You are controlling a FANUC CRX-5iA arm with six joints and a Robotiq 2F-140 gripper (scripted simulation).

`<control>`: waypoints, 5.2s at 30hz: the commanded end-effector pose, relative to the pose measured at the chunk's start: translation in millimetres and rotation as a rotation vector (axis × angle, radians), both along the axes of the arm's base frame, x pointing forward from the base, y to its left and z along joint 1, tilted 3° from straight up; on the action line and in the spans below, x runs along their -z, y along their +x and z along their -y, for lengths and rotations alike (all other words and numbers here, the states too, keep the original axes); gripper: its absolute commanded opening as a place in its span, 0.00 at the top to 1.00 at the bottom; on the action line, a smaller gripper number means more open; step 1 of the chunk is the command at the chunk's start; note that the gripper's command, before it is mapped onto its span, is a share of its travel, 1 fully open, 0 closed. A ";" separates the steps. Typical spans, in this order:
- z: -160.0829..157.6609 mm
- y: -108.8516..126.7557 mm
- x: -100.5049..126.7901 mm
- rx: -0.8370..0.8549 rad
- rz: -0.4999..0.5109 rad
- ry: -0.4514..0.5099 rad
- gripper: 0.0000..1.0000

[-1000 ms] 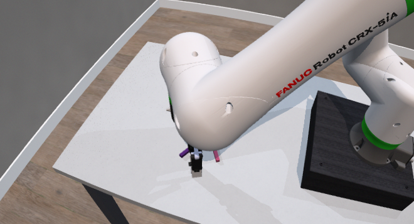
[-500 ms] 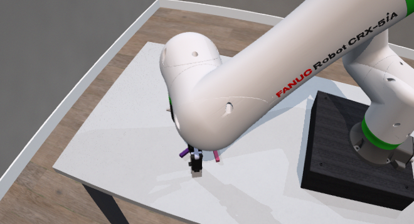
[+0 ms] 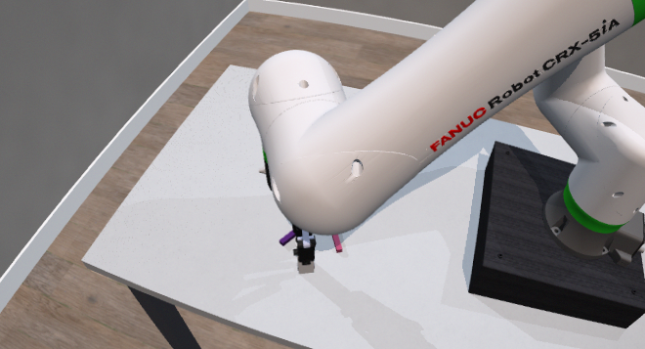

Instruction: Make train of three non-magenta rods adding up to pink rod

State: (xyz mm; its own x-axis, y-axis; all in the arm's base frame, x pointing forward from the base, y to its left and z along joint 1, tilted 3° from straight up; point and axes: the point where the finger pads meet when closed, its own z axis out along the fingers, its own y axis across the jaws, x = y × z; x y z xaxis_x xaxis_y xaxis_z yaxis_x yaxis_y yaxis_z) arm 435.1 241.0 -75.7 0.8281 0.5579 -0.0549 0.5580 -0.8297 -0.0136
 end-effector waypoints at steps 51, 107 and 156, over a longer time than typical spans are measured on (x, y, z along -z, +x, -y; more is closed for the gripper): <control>-2.0 5.5 -99.9 0.000 0.000 0.000 0.97; 342.9 59.0 -103.8 -0.454 -0.008 0.024 0.97; 344.4 56.4 -16.3 -0.455 -0.008 0.024 0.97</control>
